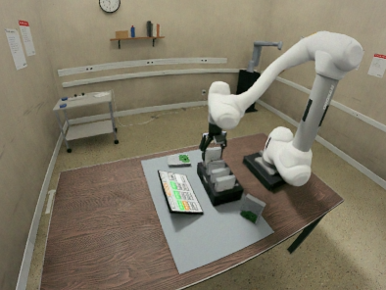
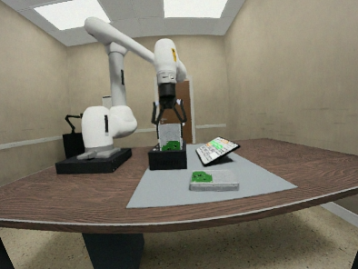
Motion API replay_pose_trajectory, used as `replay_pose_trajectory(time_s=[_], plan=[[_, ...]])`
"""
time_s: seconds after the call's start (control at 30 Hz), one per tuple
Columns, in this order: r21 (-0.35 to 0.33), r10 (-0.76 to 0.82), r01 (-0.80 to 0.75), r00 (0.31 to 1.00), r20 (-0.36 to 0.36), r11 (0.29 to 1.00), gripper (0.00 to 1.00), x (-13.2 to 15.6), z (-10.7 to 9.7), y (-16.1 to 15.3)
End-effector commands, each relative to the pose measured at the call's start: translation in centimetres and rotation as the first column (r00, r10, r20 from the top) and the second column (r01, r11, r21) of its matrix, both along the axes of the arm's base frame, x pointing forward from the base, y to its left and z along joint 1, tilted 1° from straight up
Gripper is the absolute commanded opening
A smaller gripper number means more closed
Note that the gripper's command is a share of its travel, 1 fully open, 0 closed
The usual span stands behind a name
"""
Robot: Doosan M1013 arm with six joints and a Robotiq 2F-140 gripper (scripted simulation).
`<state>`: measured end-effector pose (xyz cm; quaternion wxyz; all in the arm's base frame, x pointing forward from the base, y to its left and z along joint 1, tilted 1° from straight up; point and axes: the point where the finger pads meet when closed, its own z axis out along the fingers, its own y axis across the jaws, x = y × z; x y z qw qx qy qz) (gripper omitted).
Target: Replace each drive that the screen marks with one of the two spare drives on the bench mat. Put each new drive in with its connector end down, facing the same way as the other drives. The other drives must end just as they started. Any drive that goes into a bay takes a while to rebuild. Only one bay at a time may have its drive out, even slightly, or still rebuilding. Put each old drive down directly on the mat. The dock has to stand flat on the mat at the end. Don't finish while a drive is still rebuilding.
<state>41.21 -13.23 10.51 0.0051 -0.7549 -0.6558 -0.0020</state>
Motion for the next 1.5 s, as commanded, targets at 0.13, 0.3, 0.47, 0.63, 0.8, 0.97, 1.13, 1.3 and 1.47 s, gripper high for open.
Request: replay_pose_trajectory(time_s=[0.13,0.3,0.47,0.63,0.8,0.97,1.13,1.3,1.47], plan=[[0.000,0.000,0.000,1.000,0.001,1.000,0.10,0.0,2.1,0.0],[0.000,0.000,0.000,1.000,0.001,1.000,0.10,0.0,3.4,0.0],[0.000,0.000,0.000,1.000,0.001,1.000,0.10,0.1,5.0,-0.1],[0.000,0.000,0.000,1.000,0.001,1.000,0.10,0.1,6.6,-0.1],[0.000,0.000,0.000,1.000,0.001,1.000,0.10,0.1,7.6,-0.1],[0.000,0.000,0.000,1.000,0.001,1.000,0.10,0.1,9.0,-0.1],[0.000,0.000,0.000,1.000,0.001,1.000,0.10,0.1,10.3,-0.1],[0.000,0.000,0.000,1.000,0.001,1.000,0.10,0.1,10.9,-0.1],[0.000,0.000,0.000,1.000,0.001,1.000,0.10,0.1,11.7,-0.1]])
